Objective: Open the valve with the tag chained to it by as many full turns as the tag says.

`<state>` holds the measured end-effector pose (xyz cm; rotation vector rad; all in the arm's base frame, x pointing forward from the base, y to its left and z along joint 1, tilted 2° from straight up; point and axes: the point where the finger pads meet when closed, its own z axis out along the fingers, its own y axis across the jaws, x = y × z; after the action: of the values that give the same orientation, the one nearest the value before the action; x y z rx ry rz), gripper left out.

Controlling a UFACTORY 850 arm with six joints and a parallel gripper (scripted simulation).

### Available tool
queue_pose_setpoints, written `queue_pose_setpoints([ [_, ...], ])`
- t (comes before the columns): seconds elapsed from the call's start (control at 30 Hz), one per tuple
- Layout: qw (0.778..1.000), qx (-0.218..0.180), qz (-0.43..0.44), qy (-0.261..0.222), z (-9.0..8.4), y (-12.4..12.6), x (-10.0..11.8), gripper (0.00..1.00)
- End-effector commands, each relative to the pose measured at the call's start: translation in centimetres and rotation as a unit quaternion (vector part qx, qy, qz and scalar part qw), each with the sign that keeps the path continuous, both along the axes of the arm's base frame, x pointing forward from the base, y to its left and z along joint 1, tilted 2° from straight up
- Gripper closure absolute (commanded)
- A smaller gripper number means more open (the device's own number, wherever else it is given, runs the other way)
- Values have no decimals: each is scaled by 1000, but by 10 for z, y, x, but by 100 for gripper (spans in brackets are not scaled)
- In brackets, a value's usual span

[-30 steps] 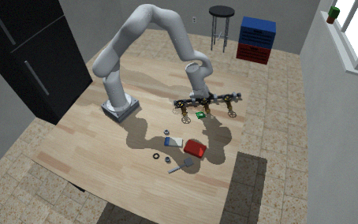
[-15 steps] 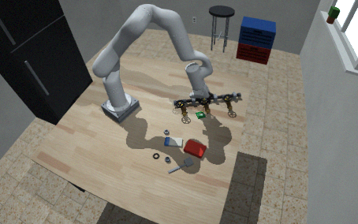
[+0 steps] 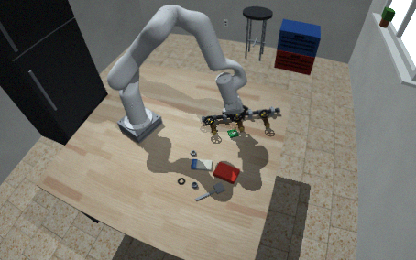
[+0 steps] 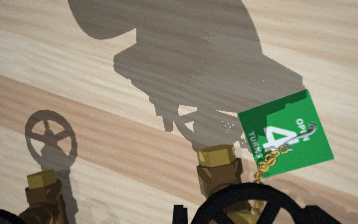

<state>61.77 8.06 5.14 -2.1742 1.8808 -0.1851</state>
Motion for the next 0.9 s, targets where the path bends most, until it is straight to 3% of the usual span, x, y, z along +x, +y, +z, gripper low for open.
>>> queue_pose_setpoints([
  [0.0,998,-14,58,-11,1,0,1,100],
  [0.2,979,-52,193,-27,1,0,1,100],
  [0.47,923,-103,368,-45,1,0,1,100],
  [0.53,923,-103,368,-45,1,0,1,100],
  [0.57,895,-118,427,-53,1,0,1,100],
  [0.67,868,-134,475,-56,1,0,1,100],
  [0.87,790,-168,586,-64,1,0,1,100],
])
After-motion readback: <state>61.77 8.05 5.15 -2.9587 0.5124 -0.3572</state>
